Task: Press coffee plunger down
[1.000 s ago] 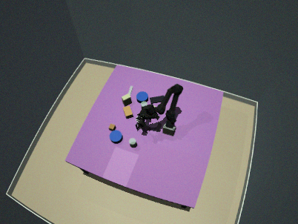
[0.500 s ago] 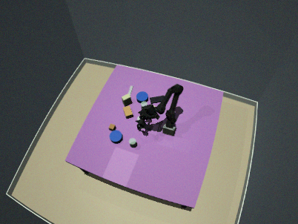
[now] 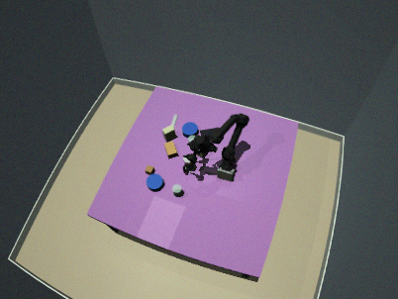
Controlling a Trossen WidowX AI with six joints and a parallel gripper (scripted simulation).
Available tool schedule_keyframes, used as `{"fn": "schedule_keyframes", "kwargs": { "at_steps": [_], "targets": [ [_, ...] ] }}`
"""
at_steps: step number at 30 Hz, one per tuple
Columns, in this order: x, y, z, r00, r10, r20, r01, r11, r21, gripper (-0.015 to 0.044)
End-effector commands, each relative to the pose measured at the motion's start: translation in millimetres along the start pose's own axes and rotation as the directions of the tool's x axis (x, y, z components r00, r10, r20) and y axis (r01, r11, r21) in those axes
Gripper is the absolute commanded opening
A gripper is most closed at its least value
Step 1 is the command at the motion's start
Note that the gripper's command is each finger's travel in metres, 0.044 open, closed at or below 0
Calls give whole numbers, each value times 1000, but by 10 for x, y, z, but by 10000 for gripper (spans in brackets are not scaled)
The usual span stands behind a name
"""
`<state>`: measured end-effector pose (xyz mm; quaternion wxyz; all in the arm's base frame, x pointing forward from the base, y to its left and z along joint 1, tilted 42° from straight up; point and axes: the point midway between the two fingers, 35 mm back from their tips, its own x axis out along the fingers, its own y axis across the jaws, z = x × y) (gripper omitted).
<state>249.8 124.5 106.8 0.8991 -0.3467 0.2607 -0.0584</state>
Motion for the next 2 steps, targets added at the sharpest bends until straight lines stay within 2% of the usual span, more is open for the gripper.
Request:
{"fn": "schedule_keyframes", "kwargs": {
  "at_steps": [1, 2],
  "targets": [
    [-60, -39, 21, 1000, -7, -2, 7, 1000, -1, 440],
    [-60, -39, 21, 1000, -7, -2, 7, 1000, -1, 440]
  ]
}}
